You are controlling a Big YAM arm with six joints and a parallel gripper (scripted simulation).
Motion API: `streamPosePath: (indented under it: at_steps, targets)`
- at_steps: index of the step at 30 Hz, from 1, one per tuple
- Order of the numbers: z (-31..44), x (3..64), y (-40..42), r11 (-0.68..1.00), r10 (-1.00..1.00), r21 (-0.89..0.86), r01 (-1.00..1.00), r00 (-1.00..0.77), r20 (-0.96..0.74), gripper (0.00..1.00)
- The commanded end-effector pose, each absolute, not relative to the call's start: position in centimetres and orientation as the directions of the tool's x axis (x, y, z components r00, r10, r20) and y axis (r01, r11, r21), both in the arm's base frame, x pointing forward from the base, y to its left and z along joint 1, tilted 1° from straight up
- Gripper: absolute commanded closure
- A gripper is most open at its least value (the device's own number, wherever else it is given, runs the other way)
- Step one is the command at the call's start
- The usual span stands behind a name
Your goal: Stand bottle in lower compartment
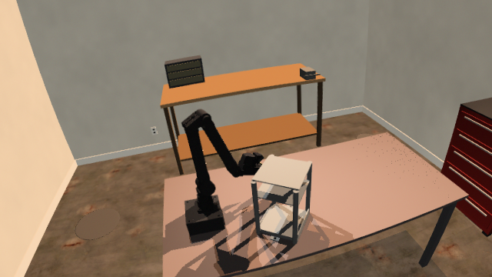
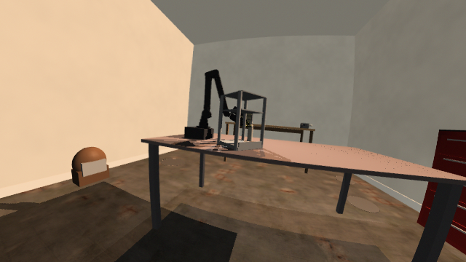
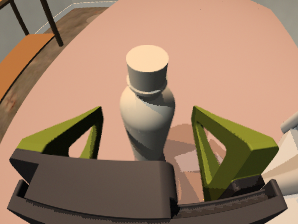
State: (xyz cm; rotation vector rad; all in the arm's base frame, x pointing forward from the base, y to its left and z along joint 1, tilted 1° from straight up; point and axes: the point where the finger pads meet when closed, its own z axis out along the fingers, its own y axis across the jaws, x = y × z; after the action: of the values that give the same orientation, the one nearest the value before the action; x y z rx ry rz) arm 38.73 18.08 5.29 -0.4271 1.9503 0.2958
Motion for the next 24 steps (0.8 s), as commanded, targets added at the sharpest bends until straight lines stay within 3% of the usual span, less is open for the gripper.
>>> streamPosePath:
  at_steps: [1, 24]
  targets:
    - [5.6, 40.4, 18.3, 0.908, -0.151, 0.007, -0.418, -0.345, -0.926, 0.19]
    - [3.7, 40.5, 18.4, 0.908, -0.167, 0.007, -0.419, -0.377, -0.911, 0.19]
